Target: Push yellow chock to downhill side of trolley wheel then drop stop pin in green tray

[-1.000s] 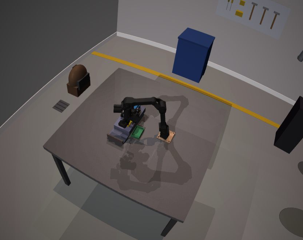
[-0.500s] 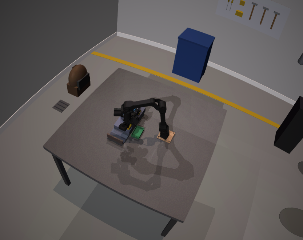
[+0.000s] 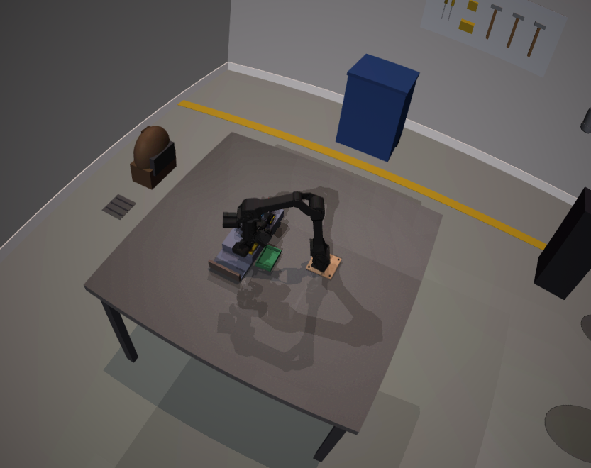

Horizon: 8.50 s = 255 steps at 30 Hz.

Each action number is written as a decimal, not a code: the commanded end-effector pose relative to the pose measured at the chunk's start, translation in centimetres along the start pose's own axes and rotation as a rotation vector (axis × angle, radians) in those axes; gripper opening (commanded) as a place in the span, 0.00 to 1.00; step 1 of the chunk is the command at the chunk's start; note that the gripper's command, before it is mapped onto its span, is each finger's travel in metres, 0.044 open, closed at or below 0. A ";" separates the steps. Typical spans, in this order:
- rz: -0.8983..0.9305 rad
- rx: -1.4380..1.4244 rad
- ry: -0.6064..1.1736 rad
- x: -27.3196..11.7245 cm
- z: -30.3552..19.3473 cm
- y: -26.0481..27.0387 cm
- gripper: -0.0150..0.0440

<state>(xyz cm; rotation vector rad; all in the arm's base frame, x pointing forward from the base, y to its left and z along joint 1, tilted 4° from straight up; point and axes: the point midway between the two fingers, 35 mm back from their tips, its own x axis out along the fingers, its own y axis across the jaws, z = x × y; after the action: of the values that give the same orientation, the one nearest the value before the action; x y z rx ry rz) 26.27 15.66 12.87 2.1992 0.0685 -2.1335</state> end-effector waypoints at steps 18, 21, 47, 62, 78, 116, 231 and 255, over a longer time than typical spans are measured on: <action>0.004 0.000 0.003 0.0 0.1 2.2 0.25; 0.004 0.000 0.003 -0.1 0.1 2.4 0.25; 0.000 0.000 0.000 -0.1 0.2 2.9 0.58; 0.004 0.000 0.003 -4.5 0.3 2.8 0.58; -0.032 0.282 0.115 -7.0 -1.9 4.4 0.58; 0.157 1.563 0.168 -7.1 -3.7 22.6 0.58; 0.157 1.563 0.168 -6.0 -3.6 23.4 0.25; 0.160 1.563 0.170 -6.5 -3.6 26.4 0.25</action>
<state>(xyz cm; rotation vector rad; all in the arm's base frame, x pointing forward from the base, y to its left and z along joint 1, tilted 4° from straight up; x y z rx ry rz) 31.86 -9.85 19.80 2.6007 -2.3301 -2.0016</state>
